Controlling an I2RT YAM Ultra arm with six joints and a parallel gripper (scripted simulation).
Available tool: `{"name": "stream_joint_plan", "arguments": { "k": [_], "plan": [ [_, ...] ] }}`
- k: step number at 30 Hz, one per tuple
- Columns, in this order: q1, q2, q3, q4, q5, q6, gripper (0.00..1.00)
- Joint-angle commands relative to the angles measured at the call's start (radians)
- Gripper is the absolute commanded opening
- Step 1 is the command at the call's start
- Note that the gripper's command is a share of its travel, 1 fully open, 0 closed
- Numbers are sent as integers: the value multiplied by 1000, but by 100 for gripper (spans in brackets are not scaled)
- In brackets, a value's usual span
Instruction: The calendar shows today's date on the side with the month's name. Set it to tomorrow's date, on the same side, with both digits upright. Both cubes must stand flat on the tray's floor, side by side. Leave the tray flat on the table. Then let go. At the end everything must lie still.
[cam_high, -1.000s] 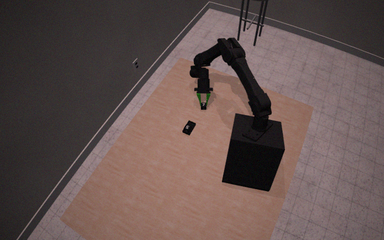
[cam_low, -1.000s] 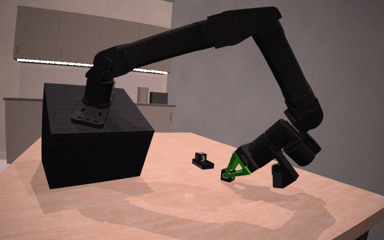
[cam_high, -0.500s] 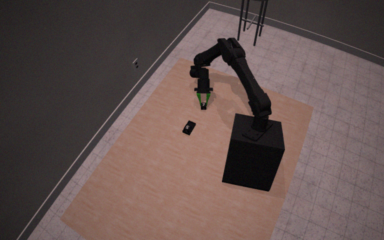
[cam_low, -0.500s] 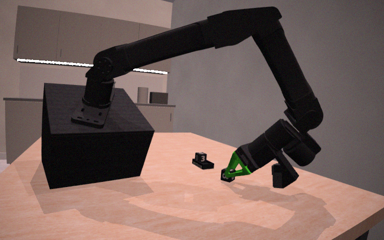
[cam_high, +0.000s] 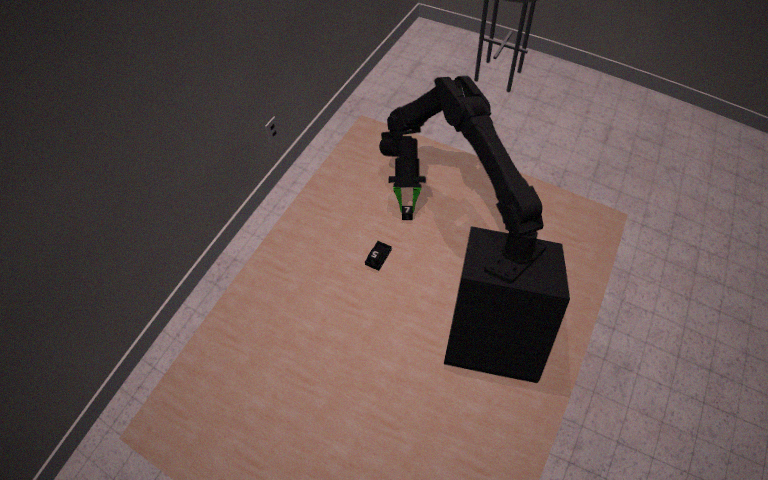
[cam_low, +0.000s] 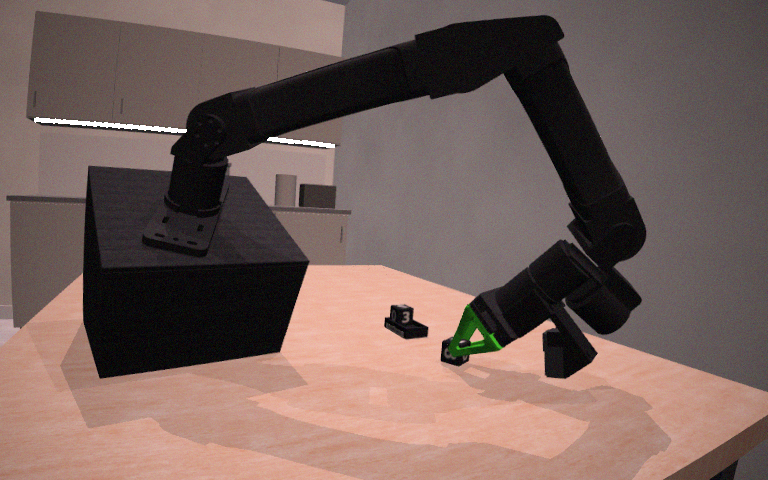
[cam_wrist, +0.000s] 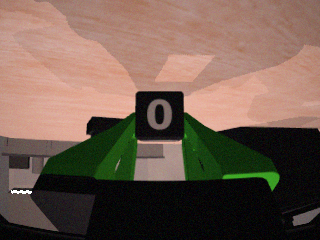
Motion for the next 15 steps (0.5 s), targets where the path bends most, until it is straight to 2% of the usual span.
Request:
{"name": "stream_joint_plan", "arguments": {
  "k": [1, 15],
  "plan": [
    [3, -7, 6, -1, -1, -1, 26],
    [1, -2, 9, 1, 0, -2, 26]
  ]
}}
